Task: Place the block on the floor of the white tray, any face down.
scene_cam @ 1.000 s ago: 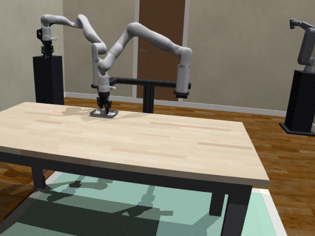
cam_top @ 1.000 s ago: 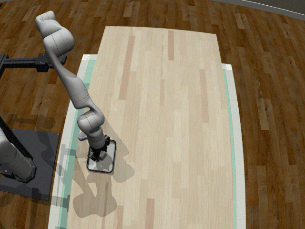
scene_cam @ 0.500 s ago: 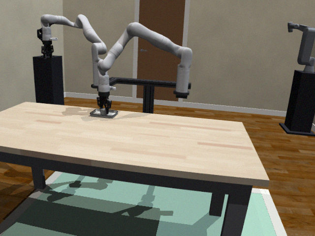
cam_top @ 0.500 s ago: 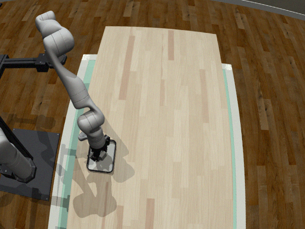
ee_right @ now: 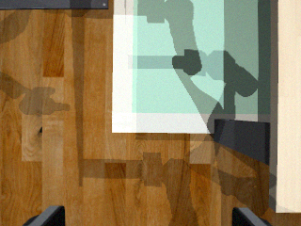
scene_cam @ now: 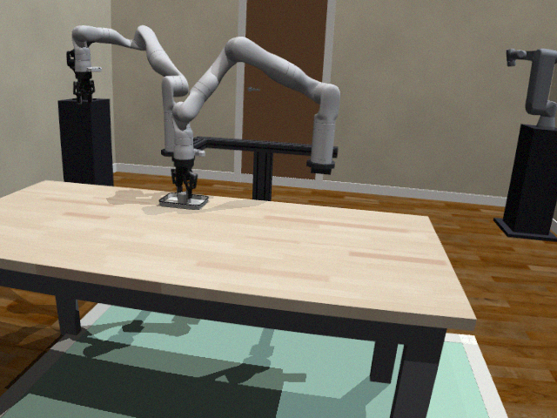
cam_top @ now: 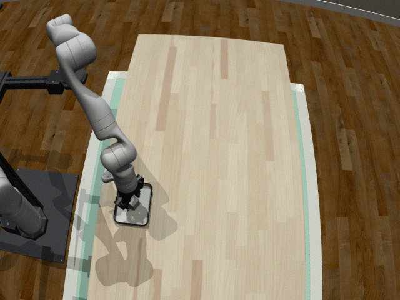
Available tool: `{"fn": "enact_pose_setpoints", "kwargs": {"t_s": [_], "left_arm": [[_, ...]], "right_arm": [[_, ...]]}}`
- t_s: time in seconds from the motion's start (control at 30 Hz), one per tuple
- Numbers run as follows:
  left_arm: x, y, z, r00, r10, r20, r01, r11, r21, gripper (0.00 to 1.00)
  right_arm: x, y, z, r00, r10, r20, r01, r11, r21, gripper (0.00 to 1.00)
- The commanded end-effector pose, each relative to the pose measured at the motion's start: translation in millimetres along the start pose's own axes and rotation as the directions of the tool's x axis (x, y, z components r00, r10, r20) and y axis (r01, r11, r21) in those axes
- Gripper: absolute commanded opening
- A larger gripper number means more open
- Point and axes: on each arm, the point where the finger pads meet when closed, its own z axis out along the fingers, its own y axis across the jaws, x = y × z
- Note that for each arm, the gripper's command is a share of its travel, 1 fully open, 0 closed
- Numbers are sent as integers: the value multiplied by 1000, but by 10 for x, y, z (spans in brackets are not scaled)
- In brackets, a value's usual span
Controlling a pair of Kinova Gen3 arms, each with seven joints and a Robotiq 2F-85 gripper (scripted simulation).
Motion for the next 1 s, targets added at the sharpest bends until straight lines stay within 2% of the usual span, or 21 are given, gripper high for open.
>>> {"fn": "enact_pose_setpoints", "kwargs": {"t_s": [0.0,0.4,0.97], "left_arm": [[-11,-5,-108,1000,0,3,0,1000,1,609],[-10,-4,-486,1000,0,3,0,1000,1,609],[-10,-4,-557,1000,0,3,0,1000,1,609]], "right_arm": [[-2,1,-7,1000,0,2,0,1000,0,1000],[-2,1,-7,1000,0,2,0,1000,0,1000],[-2,1,-7,1000,0,2,0,1000,0,1000]]}}
